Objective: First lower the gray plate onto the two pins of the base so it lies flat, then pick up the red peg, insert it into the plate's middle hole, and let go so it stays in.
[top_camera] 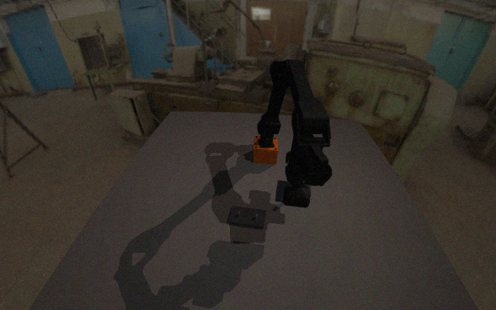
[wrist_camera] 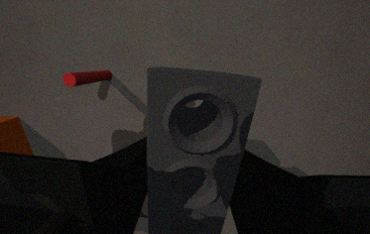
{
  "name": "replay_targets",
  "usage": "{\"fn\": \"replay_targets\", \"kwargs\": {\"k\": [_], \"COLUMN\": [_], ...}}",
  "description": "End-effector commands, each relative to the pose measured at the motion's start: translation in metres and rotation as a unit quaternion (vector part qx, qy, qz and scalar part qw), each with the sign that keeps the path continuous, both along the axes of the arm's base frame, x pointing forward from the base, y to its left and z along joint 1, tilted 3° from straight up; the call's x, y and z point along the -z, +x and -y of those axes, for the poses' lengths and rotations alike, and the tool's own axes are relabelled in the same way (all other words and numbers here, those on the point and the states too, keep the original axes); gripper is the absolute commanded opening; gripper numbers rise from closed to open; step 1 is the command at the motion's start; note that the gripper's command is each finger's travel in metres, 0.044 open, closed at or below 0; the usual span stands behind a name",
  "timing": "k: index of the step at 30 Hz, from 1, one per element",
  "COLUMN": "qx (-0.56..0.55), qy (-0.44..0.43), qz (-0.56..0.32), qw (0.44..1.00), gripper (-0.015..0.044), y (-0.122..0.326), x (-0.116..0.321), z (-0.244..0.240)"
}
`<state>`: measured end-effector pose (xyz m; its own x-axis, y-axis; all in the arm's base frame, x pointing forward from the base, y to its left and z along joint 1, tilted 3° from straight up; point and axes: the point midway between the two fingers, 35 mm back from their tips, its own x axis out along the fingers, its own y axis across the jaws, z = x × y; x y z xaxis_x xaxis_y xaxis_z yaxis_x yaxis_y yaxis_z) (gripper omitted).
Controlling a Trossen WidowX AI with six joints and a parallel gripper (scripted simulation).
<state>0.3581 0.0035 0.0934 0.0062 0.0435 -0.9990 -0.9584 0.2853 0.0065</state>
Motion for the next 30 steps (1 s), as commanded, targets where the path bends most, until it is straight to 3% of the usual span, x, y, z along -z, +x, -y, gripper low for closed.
{"fn": "replay_targets", "kwargs": {"k": [1,30], "qx": [-0.002,0.000], "qy": [0.002,-0.002], "qz": [0.005,0.005], "qw": [1.000,1.000], "gripper": [0.0000,0.0000], "y": [-0.001,-0.009], "x": [-0.011,0.038], "z": [0.000,0.072]}}
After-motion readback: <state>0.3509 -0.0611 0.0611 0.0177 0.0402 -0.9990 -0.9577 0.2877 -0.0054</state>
